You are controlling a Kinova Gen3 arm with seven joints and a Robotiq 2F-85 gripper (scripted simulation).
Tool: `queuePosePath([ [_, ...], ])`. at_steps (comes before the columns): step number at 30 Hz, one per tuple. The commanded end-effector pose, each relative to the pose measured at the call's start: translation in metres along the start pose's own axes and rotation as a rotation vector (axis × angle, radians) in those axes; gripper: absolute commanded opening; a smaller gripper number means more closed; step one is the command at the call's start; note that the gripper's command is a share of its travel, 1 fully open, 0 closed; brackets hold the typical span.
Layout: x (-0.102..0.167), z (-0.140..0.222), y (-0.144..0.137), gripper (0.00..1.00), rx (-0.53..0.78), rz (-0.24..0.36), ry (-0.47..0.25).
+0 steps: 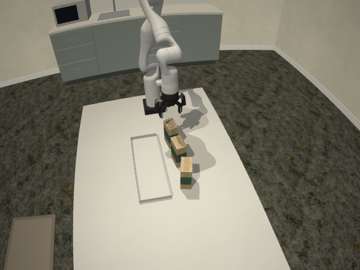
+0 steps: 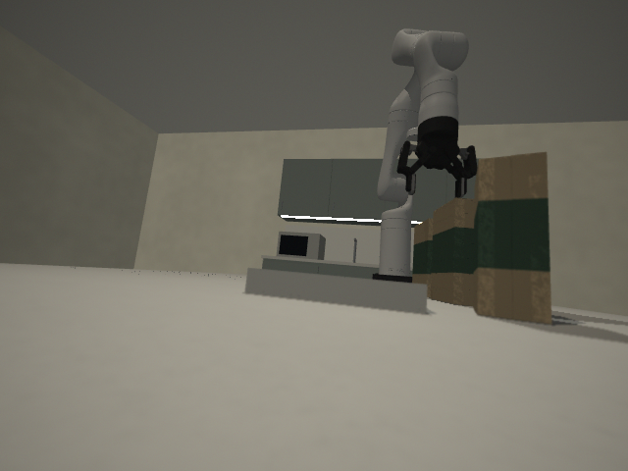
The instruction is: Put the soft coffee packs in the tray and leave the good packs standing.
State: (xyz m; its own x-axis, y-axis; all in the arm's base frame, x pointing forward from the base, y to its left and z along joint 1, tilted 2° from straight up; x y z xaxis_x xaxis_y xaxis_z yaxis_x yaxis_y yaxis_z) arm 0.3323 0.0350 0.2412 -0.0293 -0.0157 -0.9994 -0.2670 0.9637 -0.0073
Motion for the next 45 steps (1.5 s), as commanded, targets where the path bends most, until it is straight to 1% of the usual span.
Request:
queuePosePath([
  [1,0.000,0.000,-0.001,1.00,0.003,0.001,0.001],
  [17,0.000,0.000,-0.001,1.00,0.004,0.001,0.002],
  [18,0.000,0.000,-0.001,0.83,0.004,0.001,0.002],
  [36,0.000,0.000,-0.001,0.83,0.004,0.001,0.002],
  [39,0.008,0.000,-0.001,0.83,0.004,0.001,0.002],
  [43,0.026,-0.001,-0.001,0.83,0.004,0.001,0.002],
  [45,0.026,-0.001,-0.001,0.83,0.004,0.001,0.002],
])
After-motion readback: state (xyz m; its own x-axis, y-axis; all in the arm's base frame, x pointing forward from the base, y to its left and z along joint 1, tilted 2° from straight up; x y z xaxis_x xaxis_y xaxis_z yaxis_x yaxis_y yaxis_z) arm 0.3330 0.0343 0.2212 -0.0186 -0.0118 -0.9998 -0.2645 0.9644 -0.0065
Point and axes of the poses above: the point where the finger pads meet when closed, its own x axis out along the fingers, its own y axis across the jaws, z = x × y, the point moved 9 cm from there along -x, back along the fingers, and after that the axes turned 8 degrees about -x, right-handed, at the moved point
